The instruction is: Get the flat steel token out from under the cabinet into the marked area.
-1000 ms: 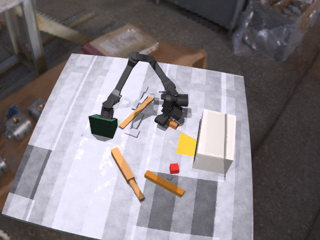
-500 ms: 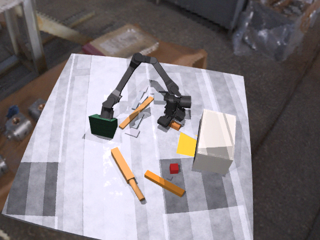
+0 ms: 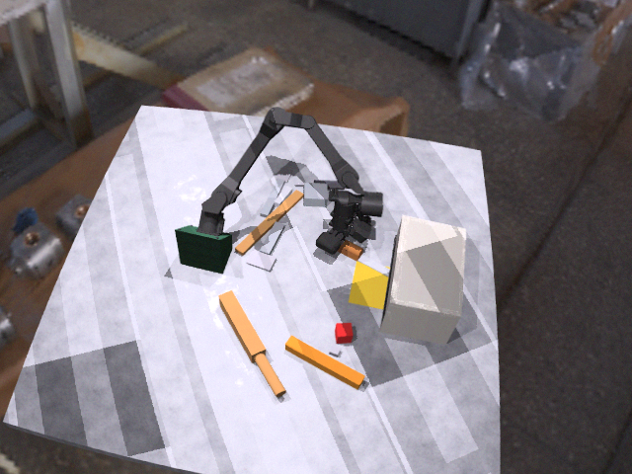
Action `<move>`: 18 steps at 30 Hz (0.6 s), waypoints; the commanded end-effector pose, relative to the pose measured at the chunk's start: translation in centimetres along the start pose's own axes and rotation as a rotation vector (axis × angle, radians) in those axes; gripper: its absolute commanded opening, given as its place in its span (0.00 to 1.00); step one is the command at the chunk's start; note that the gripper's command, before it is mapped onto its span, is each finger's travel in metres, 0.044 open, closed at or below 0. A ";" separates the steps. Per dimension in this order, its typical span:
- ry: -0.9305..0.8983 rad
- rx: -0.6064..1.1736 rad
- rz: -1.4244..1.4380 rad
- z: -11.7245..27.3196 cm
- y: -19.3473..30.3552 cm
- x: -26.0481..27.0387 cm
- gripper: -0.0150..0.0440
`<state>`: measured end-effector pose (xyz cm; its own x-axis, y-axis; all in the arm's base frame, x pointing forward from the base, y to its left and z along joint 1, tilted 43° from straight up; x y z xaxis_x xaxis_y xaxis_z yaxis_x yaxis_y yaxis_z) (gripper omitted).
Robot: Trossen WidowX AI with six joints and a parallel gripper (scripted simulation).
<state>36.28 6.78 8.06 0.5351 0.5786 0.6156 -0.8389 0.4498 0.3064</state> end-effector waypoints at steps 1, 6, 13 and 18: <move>-0.003 0.001 0.005 0.0 -0.6 0.1 0.25; -0.003 0.001 0.005 0.0 -1.1 0.2 0.25; -0.003 0.000 0.005 0.0 -1.8 0.4 0.25; -0.003 0.000 0.005 0.0 -2.4 0.5 0.25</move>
<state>38.05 6.15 7.73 0.5343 0.5788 0.6160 -0.8393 0.4497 0.3055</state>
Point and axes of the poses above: the point midway between the two fingers, 35 mm back from their tips, its own z axis back along the fingers, its own x axis across the jaws, y = z × x, the point moved 4 cm from there along z, back along the fingers, and after that the axes turned 9 degrees about -z, right-handed, at the moved point
